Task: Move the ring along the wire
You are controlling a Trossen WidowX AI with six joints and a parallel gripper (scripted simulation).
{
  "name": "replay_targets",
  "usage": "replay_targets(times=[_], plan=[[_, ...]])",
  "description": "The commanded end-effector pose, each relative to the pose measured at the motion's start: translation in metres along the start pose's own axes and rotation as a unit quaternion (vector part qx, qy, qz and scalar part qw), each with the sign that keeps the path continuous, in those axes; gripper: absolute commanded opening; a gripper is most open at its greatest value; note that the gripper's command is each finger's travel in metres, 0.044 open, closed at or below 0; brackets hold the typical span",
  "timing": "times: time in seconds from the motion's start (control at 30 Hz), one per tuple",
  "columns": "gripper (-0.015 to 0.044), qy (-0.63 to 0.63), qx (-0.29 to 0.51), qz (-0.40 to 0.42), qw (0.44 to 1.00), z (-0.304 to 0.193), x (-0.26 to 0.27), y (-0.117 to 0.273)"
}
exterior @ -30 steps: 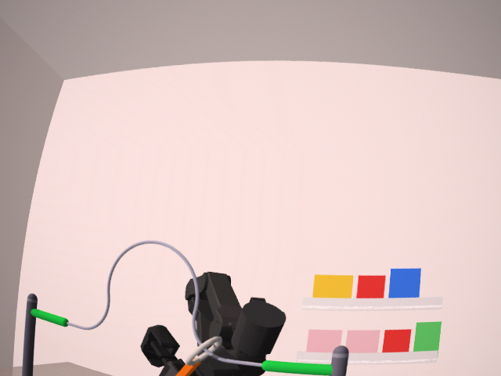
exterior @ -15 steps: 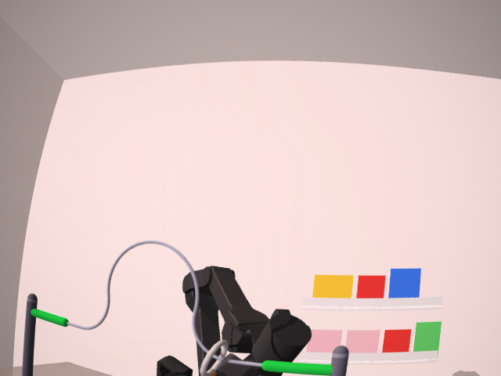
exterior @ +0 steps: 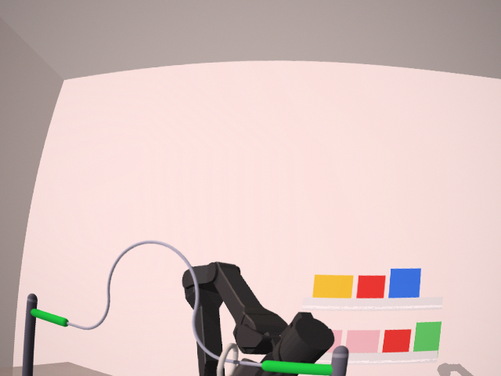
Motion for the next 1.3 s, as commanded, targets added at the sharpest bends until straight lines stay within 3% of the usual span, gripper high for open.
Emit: replay_targets(times=[0.0,1.27], plan=[[-0.015,-0.021,0.0,0.013,1.0,0.003,0.009,0.002],[-0.015,-0.045,-0.001,0.028,0.999,0.004,0.053,0.009]])
Point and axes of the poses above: the point midway between the two fingers, 35 mm back from their tips, its own y axis back along the fingers, its own x axis across the jaws, z = x × y, the point moved 4 cm from there along y, back along the fingers, and after that the axes turned 3 degrees about -y, right-handed, at the moved point
